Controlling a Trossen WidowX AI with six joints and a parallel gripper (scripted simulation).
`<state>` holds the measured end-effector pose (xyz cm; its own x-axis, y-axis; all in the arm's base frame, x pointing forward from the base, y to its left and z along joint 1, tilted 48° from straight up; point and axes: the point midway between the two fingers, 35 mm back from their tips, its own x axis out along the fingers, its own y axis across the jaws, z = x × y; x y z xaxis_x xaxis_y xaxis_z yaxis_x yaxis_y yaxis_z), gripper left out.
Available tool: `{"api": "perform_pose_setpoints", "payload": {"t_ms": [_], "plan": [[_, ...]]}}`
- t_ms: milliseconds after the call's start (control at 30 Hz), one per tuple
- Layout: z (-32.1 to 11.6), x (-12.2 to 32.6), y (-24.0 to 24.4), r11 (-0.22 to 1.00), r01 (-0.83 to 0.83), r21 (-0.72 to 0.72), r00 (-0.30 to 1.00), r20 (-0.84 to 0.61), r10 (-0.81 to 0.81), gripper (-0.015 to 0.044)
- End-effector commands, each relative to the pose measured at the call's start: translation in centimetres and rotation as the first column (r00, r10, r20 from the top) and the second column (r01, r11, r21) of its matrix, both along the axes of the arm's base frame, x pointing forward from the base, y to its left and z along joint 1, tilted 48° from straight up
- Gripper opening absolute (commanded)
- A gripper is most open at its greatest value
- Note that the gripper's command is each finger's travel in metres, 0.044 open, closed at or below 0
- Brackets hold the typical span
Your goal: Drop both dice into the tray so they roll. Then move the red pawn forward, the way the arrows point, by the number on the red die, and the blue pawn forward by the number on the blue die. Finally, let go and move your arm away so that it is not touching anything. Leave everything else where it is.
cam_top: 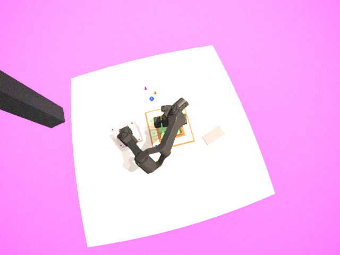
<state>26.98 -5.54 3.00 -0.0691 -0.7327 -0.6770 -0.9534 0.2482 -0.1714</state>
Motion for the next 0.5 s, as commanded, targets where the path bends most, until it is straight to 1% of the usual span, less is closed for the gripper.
{"api": "perform_pose_setpoints", "payload": {"t_ms": [0,233,300,467], "plan": [[-1.40,-0.11,0.96,0.996,-0.090,0.012,0.991,-0.095,0.091,0.0000],[-1.49,-0.15,0.97,0.996,-0.092,0.018,0.991,-0.100,0.094,0.0000],[-1.67,-0.35,0.84,0.995,-0.079,0.062,0.991,-0.105,0.085,0.0000],[-2.22,-0.92,0.53,0.973,-0.042,0.226,0.991,-0.113,0.069,0.0000]]}}
